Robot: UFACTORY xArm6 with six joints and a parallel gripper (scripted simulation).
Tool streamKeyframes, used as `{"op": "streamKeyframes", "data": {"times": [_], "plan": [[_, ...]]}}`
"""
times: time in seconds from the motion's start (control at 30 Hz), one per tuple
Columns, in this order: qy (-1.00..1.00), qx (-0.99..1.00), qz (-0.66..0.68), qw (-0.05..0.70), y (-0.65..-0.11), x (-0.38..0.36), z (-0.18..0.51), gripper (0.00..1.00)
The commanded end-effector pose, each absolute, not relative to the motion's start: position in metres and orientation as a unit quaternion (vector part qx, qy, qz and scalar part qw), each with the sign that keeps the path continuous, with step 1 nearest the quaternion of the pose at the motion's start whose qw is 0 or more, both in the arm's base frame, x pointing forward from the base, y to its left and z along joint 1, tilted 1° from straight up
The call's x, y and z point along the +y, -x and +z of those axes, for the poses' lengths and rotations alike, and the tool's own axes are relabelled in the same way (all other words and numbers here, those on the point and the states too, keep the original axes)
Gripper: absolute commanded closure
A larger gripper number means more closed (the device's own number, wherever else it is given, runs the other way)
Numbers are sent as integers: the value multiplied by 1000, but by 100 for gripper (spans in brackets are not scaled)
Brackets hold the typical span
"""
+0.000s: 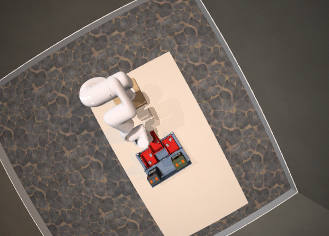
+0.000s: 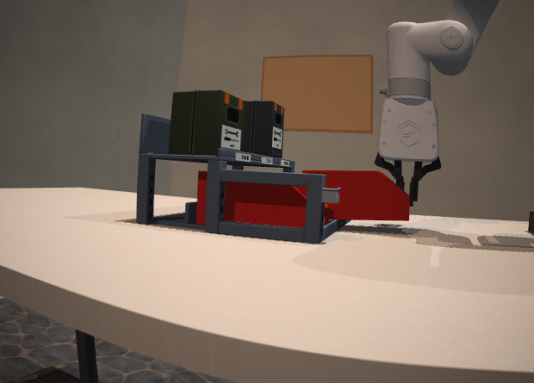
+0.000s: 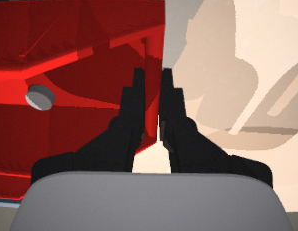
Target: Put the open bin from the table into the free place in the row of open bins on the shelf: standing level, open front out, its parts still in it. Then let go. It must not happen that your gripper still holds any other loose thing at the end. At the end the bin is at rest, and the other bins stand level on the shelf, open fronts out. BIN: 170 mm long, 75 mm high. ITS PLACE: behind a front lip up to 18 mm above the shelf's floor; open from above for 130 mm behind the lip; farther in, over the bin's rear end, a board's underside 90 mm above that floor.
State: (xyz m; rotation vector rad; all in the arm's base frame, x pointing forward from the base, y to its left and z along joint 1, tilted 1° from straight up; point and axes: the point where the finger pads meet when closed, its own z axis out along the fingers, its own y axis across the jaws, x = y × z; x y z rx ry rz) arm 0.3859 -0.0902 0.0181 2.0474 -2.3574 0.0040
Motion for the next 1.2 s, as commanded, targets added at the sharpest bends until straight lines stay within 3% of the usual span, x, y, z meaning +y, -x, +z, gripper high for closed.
{"op": "streamKeyframes", "data": {"times": [0.0, 1.17], "plan": [[-656, -755, 3, 8, -394, -91, 19, 100], [-656, -755, 3, 8, -413, -94, 19, 100]]}}
